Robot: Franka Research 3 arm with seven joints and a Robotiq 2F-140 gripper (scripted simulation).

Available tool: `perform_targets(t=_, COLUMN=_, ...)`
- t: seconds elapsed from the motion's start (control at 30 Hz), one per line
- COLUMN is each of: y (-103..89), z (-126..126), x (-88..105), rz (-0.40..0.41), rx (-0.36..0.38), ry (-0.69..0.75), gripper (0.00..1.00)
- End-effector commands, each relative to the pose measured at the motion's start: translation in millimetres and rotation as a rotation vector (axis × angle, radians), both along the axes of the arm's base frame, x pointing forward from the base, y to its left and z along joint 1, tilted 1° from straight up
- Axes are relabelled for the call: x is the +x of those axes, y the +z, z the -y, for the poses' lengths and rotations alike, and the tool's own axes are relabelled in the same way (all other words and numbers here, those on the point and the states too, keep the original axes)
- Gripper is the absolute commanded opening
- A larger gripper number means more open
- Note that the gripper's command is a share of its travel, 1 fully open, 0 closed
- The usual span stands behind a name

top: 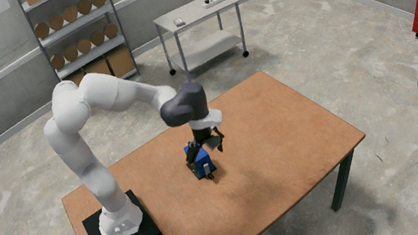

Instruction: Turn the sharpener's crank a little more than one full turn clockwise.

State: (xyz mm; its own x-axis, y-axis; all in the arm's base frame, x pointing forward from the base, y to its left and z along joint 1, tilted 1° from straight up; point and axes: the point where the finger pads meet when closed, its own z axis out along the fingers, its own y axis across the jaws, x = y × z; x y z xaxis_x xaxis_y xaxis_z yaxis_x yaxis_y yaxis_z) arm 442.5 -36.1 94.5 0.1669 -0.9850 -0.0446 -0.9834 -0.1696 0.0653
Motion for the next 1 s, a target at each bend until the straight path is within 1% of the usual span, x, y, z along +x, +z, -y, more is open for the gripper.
perform_targets(t=0.0, y=-14.9, z=3.8, x=0.1, rz=0.059, rx=-0.025, ry=-0.151, gripper=1.0)
perform_targets(t=0.07, y=-20.4, z=4.2, x=-5.3, rz=0.058, rx=-0.025, ry=-0.167, gripper=1.0)
perform_targets(t=0.17, y=-23.4, z=4.4, x=-8.3, rz=0.058, rx=-0.026, ry=-0.176, gripper=1.0)
perform_targets(t=0.97, y=-23.6, z=4.5, x=-8.5, rz=0.058, rx=-0.026, ry=-0.177, gripper=1.0)
